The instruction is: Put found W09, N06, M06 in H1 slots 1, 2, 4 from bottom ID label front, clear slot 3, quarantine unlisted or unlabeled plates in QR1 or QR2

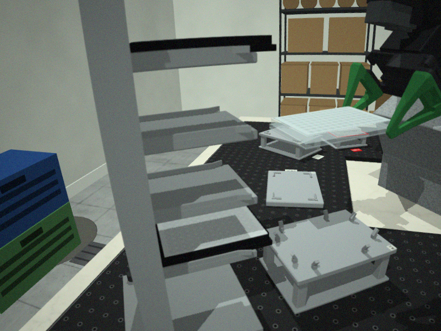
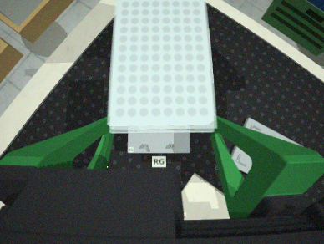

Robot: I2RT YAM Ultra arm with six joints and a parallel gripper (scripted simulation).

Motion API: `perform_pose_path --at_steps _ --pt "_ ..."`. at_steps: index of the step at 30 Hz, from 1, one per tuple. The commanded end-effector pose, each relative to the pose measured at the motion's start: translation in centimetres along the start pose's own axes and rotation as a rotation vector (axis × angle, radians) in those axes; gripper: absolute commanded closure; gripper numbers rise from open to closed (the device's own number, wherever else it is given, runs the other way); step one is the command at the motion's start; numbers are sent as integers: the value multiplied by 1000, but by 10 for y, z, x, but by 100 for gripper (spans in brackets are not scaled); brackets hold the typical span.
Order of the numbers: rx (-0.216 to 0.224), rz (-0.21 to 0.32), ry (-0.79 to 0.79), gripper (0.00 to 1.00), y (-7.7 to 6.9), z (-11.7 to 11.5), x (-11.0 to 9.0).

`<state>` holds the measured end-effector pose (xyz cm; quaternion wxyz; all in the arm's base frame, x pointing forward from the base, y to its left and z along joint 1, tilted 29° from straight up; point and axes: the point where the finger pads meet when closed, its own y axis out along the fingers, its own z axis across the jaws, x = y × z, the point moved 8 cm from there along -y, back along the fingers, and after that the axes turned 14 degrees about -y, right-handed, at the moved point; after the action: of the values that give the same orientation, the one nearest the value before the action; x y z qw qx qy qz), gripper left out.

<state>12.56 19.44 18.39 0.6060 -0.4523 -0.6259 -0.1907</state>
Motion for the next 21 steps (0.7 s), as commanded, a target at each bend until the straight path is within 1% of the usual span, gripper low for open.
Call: perform_pose_path --at_steps 1,9,12,21 --pt "-1 -14 4 14 5 1 -5" --pt "1 -14 4 14 10 2 -11" --pt "4 -20 5 14 10 3 -10" --pt "0 -14 4 14 17 4 -18"
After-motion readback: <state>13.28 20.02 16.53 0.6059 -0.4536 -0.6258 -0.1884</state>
